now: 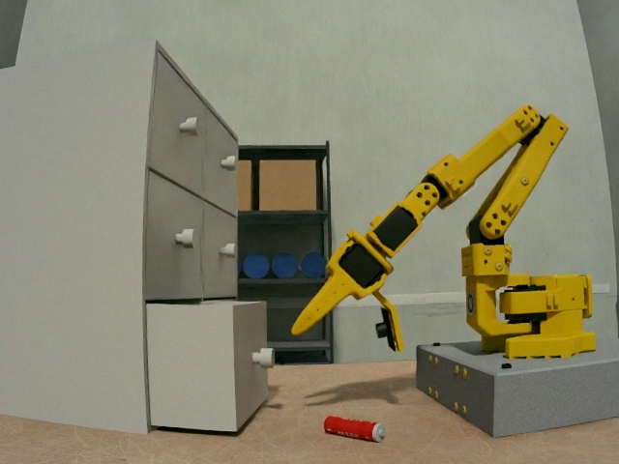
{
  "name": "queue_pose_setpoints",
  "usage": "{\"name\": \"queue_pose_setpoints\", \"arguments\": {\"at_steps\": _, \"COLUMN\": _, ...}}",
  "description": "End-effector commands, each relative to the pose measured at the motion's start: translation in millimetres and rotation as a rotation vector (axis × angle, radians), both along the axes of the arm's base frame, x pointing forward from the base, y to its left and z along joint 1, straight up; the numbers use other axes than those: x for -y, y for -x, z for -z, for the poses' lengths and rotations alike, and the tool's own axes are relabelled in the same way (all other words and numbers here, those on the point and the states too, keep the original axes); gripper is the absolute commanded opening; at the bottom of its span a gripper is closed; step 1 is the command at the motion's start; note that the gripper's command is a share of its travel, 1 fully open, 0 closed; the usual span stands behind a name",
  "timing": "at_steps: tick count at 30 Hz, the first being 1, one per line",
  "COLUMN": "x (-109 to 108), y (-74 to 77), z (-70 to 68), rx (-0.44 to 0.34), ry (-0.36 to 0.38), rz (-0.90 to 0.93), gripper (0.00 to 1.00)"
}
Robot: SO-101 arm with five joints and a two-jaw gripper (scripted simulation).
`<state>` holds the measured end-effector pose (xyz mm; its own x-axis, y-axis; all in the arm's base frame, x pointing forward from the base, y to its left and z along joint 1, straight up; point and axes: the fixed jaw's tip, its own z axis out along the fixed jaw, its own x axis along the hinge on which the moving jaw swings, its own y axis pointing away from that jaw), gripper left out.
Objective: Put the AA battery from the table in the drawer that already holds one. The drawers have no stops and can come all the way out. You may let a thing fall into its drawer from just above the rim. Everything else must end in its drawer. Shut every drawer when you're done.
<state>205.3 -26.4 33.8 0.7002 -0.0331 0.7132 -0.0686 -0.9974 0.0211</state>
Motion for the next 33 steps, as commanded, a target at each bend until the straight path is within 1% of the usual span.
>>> {"name": "queue_pose_setpoints", "arguments": {"at_steps": 1, "x": 1.0, "y": -1.6, "z": -1.5, "rx": 0.005, "ry": 0.0, "rz": 0.004, "gripper": 0.21}}
{"name": "queue_pose_setpoints", "arguments": {"at_steps": 11, "x": 1.0, "y": -1.6, "z": -1.5, "rx": 0.005, "ry": 0.0, "rz": 0.004, "gripper": 0.21}}
{"name": "queue_pose_setpoints", "arguments": {"at_steps": 17, "x": 1.4, "y": -15.4, "z": 9.6, "rx": 0.005, "ry": -0.001, "rz": 0.001, "gripper": 0.21}}
{"name": "queue_pose_setpoints", "arguments": {"at_steps": 28, "x": 1.4, "y": -15.4, "z": 9.6, "rx": 0.005, "ry": -0.001, "rz": 0.001, "gripper": 0.21}}
{"name": "queue_pose_setpoints", "arguments": {"at_steps": 33, "x": 1.6, "y": -25.2, "z": 22.9, "rx": 0.005, "ry": -0.002, "rz": -0.001, "gripper": 0.21}}
